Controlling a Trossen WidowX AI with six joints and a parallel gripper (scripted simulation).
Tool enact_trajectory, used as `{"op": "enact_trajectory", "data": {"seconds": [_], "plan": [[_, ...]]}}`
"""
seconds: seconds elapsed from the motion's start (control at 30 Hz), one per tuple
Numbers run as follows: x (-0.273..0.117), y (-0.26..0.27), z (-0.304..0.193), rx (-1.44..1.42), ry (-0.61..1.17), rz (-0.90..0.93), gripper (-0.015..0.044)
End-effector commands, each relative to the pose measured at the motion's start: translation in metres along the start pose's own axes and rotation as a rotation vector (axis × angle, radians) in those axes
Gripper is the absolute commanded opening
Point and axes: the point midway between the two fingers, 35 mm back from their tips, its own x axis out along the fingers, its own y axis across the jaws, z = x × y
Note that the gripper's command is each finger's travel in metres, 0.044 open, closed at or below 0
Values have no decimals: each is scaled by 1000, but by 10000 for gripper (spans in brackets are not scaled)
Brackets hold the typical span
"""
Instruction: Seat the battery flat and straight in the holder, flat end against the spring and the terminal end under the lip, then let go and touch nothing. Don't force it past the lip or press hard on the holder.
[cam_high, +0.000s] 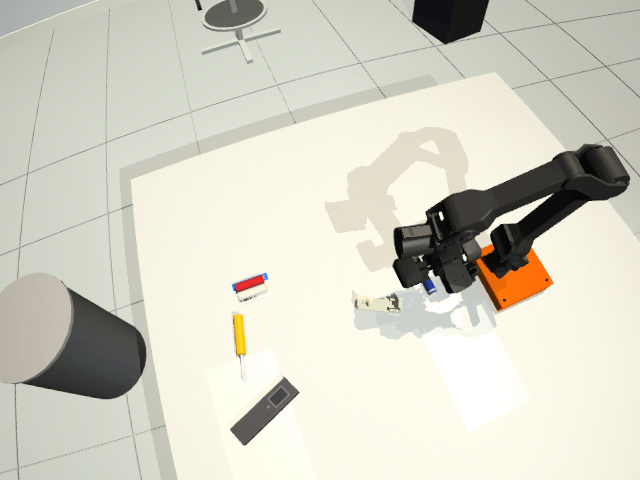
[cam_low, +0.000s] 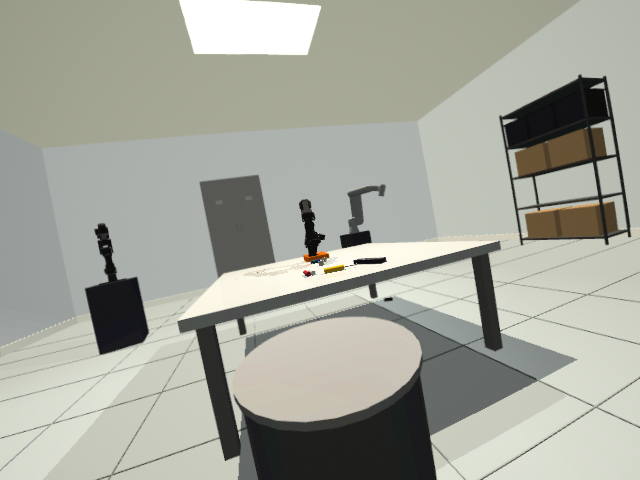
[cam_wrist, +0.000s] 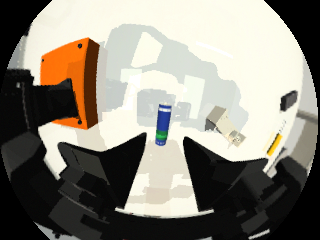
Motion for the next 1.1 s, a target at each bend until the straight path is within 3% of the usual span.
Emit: {"op": "enact_trajectory", "data": {"seconds": [0.0, 0.9, 1.07], "plan": [[6, 1, -1, -6, 3, 8, 221], [46, 2, 0, -6, 2, 9, 221], [46, 2, 0, -6, 2, 9, 89]]}}
